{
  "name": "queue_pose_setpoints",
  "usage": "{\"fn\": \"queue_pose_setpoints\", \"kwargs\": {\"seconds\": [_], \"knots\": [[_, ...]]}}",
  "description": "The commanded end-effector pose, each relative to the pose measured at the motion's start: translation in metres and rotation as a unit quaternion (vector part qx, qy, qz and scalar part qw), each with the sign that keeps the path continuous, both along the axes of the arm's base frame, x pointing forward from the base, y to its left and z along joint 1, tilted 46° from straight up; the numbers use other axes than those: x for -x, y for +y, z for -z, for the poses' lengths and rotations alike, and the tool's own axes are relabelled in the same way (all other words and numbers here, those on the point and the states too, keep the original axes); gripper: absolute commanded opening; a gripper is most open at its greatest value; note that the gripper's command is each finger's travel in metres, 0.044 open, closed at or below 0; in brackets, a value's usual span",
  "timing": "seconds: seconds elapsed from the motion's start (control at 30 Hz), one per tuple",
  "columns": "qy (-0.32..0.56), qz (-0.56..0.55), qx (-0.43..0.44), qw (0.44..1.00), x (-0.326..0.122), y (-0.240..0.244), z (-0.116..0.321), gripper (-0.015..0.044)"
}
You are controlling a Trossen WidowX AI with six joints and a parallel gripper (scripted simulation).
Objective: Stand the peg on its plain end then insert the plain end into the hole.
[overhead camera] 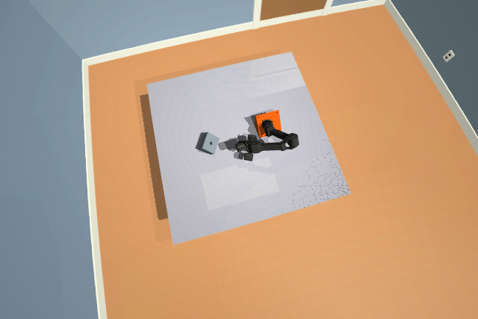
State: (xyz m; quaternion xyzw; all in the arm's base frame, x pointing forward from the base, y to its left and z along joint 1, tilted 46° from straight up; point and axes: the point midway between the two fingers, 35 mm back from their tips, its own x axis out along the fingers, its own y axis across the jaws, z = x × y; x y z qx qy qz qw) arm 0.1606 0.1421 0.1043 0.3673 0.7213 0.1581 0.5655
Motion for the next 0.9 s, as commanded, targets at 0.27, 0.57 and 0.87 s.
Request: {"fn": "queue_pose_setpoints", "kwargs": {"seconds": [0.27, 0.57, 0.87], "knots": [[0.000, -0.001, 0.000, 1.000, 0.000, 0.000, 0.000, 0.0013], [0.000, -0.001, 0.001, 1.000, -0.001, -0.002, -0.002, 0.0000], [-0.001, -0.001, 0.005, 1.000, -0.006, -0.021, -0.017, 0.0000]]}}
